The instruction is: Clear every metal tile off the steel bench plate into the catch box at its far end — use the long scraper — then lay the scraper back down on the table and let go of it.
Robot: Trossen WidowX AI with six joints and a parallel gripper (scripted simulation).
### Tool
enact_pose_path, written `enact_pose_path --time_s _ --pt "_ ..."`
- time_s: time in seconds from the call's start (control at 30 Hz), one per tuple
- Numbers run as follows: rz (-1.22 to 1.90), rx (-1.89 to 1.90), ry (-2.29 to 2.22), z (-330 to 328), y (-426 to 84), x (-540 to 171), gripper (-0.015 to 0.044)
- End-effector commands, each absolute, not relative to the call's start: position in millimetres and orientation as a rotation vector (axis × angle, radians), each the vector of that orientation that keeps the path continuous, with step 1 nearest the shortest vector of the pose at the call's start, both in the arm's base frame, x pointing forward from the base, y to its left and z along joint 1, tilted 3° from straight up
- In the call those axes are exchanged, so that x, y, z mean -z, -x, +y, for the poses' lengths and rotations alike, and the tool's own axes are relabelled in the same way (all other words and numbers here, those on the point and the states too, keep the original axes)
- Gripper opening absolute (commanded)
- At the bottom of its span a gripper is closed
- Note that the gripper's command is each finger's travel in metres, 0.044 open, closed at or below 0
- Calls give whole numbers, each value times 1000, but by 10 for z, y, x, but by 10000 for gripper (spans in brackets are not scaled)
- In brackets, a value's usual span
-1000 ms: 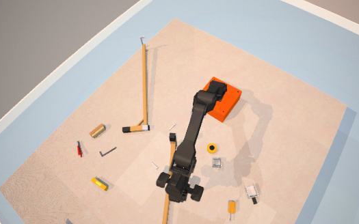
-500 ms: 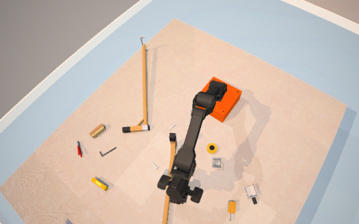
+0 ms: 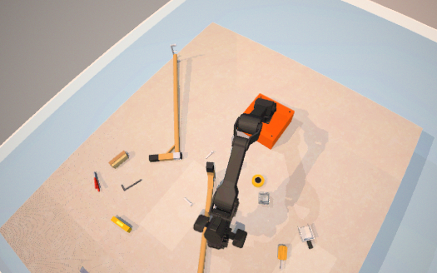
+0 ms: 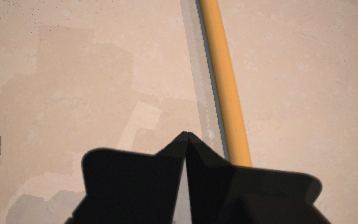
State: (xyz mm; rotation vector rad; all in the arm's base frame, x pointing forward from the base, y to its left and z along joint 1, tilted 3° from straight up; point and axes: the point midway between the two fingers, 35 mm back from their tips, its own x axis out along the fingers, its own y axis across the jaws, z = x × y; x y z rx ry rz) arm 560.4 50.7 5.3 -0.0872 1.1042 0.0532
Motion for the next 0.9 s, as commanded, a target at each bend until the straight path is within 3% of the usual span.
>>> enact_pose_path --time_s 0.0,0.87 --pt "1130 -52 93 491 -5548 175 0" --pt "1130 -52 94 400 -5563 307 0"
